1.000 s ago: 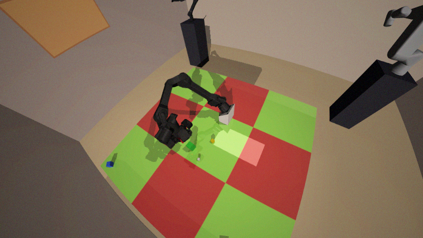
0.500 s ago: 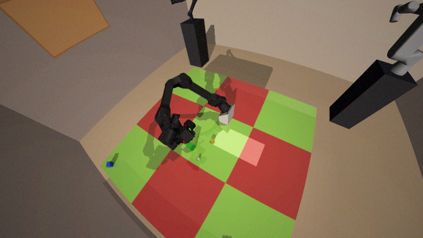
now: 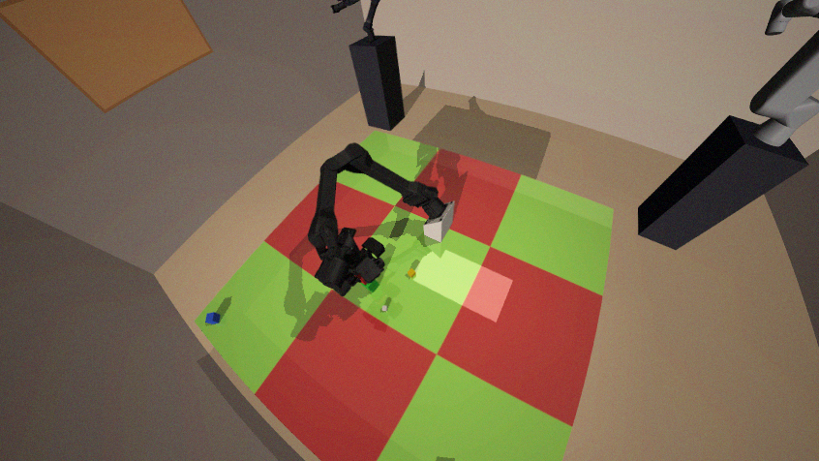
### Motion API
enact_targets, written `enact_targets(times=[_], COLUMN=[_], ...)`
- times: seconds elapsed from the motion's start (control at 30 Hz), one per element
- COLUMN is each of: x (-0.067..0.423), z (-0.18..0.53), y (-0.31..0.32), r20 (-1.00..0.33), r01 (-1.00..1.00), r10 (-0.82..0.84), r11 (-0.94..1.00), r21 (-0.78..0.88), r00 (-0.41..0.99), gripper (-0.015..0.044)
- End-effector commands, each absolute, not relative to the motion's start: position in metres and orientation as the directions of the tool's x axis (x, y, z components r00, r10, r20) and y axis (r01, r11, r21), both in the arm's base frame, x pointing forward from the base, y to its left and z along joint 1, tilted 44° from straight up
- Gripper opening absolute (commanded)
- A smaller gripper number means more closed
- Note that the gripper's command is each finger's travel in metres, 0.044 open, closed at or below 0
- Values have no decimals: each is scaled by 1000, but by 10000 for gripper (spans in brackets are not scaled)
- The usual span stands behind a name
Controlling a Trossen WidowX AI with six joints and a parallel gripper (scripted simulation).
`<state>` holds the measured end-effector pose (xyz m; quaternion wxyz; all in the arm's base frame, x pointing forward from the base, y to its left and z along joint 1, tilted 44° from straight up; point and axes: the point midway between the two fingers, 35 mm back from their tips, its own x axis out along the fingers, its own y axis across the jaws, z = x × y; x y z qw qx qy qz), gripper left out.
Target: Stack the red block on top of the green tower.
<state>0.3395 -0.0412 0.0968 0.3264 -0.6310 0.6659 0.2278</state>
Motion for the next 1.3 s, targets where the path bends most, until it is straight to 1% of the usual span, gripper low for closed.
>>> enact_targets(times=[0.0,0.13,1.13,1.27], x=[339,338,338,338], z=[87,79,81,79], y=[-52,-60,-59,-60], r20=[-718,-718,-718,-721], r01=[-989,-989,-989,-989], r10=[-696,-696,-696,-693], r11=[101,101,101,103], r21=[-104,-104,-104,-105], r00=[5,5,5,4], gripper=[0,0,0,105])
